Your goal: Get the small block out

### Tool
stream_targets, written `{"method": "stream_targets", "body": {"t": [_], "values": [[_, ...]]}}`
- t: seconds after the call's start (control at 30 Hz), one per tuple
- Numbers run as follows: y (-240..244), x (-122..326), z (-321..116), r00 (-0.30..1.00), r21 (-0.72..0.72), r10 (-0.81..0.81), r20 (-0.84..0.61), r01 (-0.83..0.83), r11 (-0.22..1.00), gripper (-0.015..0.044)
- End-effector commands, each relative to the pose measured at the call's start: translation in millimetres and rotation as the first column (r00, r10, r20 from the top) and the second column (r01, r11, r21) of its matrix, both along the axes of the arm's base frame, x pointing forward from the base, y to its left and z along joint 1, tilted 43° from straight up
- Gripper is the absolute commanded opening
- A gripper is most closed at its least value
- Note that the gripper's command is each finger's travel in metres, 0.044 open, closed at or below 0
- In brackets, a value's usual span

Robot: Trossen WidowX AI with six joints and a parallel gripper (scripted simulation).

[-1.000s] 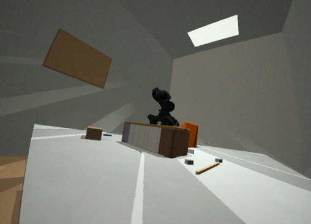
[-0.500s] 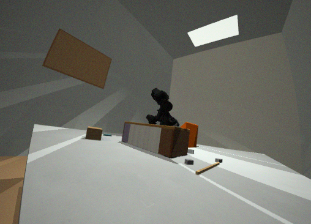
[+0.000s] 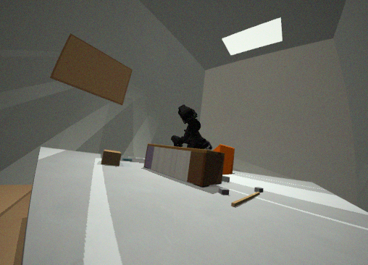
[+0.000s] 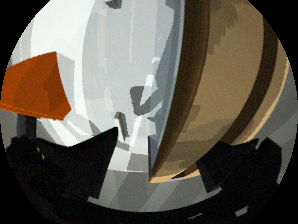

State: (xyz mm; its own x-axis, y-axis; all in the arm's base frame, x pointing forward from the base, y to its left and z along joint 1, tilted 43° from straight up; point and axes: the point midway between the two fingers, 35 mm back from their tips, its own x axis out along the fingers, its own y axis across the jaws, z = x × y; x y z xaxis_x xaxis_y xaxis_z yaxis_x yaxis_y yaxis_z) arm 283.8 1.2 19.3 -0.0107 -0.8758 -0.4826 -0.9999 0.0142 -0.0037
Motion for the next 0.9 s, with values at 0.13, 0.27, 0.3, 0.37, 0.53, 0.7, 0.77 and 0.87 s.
{"method": "stream_targets", "body": {"t": [0.13, 0.27, 0.3, 0.37, 0.53, 0.7, 0.77, 0.87], "values": [[-7.9, -0.8, 7.2, 1.0, -0.003, 0.002, 0.001, -0.002, 1.0, 0.04], [-10.9, -0.8, 9.9, 1.0, -0.004, 0.002, 0.001, -0.002, 1.0, 0.04], [-11.7, -0.8, 10.6, 1.0, -0.004, 0.002, 0.001, -0.002, 1.0, 0.04], [-13.2, -0.8, 11.9, 1.0, -0.004, 0.002, 0.001, -0.002, 1.0, 0.04], [-16.9, -0.8, 15.3, 1.0, -0.004, 0.002, 0.001, -0.002, 1.0, 0.04], [-20.6, -0.8, 18.7, 1.0, -0.004, 0.002, 0.001, -0.002, 1.0, 0.04], [-22.1, -0.8, 20.0, 1.0, -0.005, 0.002, 0.001, -0.002, 1.0, 0.04], [-24.3, -0.8, 22.0, 1.0, -0.005, 0.002, 0.001, -0.002, 1.0, 0.04]]}}
